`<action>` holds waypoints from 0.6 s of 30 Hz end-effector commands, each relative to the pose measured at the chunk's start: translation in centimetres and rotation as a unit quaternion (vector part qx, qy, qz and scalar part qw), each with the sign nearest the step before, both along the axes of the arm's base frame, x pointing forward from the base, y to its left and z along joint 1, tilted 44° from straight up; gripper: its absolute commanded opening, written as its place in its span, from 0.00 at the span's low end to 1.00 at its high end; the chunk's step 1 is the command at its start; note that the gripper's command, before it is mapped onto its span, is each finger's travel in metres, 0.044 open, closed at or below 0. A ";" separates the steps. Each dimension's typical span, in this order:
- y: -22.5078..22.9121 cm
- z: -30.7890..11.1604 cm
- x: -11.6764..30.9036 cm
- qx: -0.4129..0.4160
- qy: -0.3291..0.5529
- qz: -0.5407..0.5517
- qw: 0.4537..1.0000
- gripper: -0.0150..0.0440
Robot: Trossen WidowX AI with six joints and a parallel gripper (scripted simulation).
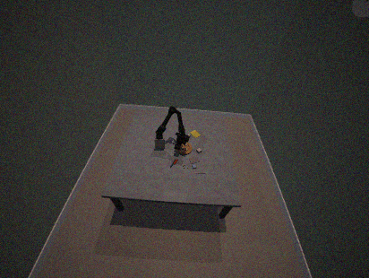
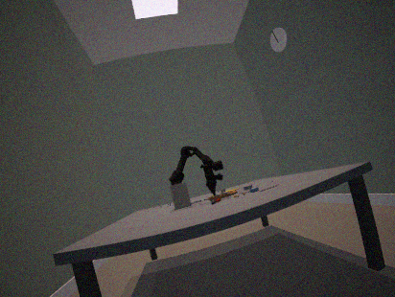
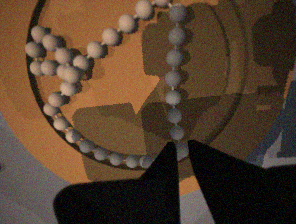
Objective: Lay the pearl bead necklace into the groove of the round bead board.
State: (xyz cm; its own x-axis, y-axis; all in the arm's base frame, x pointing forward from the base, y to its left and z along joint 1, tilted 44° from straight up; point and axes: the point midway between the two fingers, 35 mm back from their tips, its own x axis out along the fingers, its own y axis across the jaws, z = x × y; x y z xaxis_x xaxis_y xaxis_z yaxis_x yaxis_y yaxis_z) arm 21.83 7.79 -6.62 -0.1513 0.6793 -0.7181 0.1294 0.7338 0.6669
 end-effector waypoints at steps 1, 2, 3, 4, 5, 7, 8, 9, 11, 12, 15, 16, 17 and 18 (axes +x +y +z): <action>-0.4 -0.1 -0.4 -0.001 -0.002 0.002 1.000 0.25; -0.5 -0.2 -0.6 -0.001 -0.002 0.002 1.000 0.25; -0.6 -0.3 -0.7 -0.001 -0.002 0.002 1.000 0.25; -0.6 -0.3 -0.7 -0.001 -0.002 0.002 1.000 0.25; -0.6 -0.3 -0.7 -0.001 -0.002 0.002 1.000 0.25; -0.6 -0.3 -0.7 -0.001 -0.002 0.002 1.000 0.25; -0.6 -0.3 -0.7 -0.001 -0.002 0.002 1.000 0.25; -0.6 -0.4 -0.7 -0.001 -0.002 0.002 1.000 0.25; -0.4 -0.6 -0.7 -0.001 -0.002 0.002 1.000 0.25; -0.2 -0.7 -0.8 -0.001 -0.002 0.002 1.000 0.25; -0.1 -0.9 -0.8 -0.001 -0.002 0.002 1.000 0.25; -0.1 -0.9 -0.8 -0.001 -0.002 0.002 1.000 0.25; -0.1 -0.9 -0.8 -0.001 -0.002 0.002 1.000 0.25; -0.1 -0.9 -0.8 -0.001 -0.002 0.002 1.000 0.25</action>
State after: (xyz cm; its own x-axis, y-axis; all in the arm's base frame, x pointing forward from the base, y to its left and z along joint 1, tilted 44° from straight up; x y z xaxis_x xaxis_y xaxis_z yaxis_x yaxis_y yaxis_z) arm 21.29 7.61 -7.25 -0.1434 0.6764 -0.7225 0.1115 0.7364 0.6673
